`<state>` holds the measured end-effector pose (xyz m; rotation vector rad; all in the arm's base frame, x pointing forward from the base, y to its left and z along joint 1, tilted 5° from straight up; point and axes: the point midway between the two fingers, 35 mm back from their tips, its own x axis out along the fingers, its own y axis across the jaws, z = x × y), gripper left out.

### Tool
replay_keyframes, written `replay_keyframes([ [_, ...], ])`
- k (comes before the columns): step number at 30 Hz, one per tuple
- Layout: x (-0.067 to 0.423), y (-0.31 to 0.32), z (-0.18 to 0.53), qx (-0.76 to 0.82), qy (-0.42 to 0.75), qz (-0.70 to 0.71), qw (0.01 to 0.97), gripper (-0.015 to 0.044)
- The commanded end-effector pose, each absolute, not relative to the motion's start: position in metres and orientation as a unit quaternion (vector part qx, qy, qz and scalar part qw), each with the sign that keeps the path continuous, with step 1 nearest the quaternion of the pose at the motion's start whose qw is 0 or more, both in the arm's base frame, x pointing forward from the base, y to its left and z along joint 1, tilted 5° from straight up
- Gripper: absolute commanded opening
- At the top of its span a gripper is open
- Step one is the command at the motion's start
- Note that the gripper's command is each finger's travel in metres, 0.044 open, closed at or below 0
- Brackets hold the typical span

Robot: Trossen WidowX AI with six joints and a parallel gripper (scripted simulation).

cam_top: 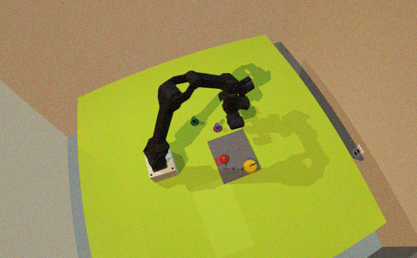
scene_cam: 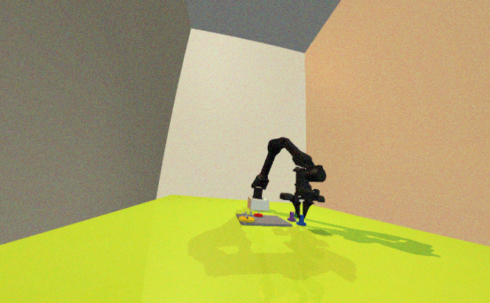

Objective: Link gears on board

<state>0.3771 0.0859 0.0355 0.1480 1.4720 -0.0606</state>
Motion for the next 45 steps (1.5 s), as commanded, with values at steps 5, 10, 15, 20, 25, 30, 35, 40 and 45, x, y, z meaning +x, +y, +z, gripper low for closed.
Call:
replay_keyframes([
  [5, 0.379, 0.086, 0.043, 0.069, 0.670, -0.028, 0.739, 0.0000],
  [10, 0.381, 0.086, 0.054, 0.069, 0.670, -0.028, 0.739, 0.0000],
  [15, 0.382, 0.086, 0.066, 0.069, 0.670, -0.028, 0.739, 0.0000],
  [20, 0.383, 0.087, 0.078, 0.069, 0.669, -0.028, 0.739, 0.0000],
  [25, 0.384, 0.086, 0.090, 0.070, 0.668, -0.029, 0.740, 0.0000],
  [30, 0.384, 0.086, 0.101, 0.070, 0.668, -0.029, 0.740, 0.0000],
  [35, 0.384, 0.086, 0.113, 0.070, 0.668, -0.029, 0.740, 0.0000],
  [40, 0.383, 0.085, 0.124, 0.070, 0.668, -0.029, 0.740, 0.0000],
  [45, 0.381, 0.085, 0.136, 0.070, 0.669, -0.029, 0.740, 0.0000],
])
